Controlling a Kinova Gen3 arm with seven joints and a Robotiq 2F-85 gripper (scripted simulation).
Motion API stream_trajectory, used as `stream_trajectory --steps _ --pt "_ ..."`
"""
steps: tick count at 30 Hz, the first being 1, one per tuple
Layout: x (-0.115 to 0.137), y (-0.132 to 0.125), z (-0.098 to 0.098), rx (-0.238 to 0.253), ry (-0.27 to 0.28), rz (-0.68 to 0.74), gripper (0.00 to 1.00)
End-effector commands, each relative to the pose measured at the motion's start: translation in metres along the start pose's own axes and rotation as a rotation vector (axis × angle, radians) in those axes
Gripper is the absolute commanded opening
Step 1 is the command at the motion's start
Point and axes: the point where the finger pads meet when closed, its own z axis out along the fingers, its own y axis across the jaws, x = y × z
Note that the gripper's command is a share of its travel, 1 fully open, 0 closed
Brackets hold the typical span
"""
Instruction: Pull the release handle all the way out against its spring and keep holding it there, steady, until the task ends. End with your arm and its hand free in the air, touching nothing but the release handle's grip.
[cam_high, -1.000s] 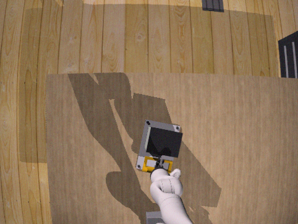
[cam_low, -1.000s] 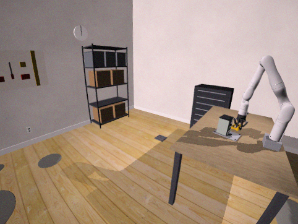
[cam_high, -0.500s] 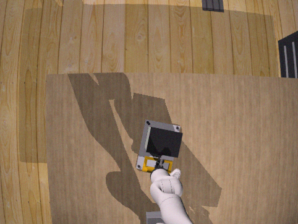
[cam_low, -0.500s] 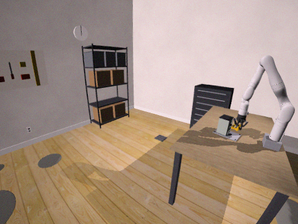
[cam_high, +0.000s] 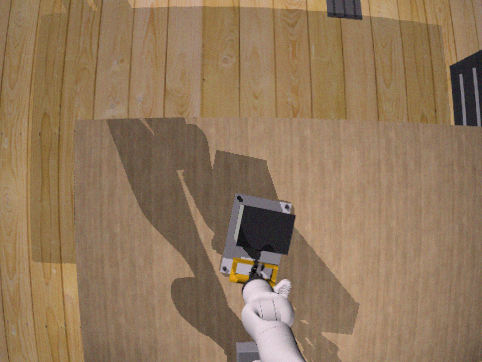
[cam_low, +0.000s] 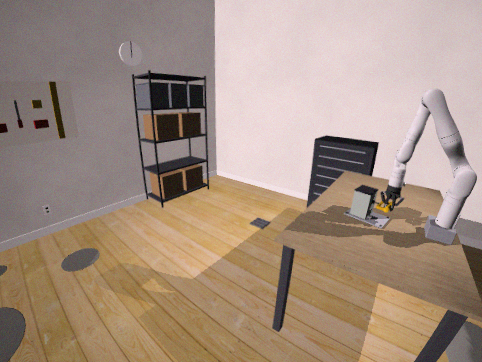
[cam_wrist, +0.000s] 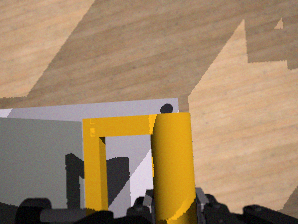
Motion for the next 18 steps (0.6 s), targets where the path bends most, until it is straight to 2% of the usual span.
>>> stream_trajectory --steps 1,18 --pt "0.000 0.011 -0.001 -0.010 0.002 0.008 0.00" --pt "0.000 0.042 -0.001 -0.015 0.004 0.007 0.00"
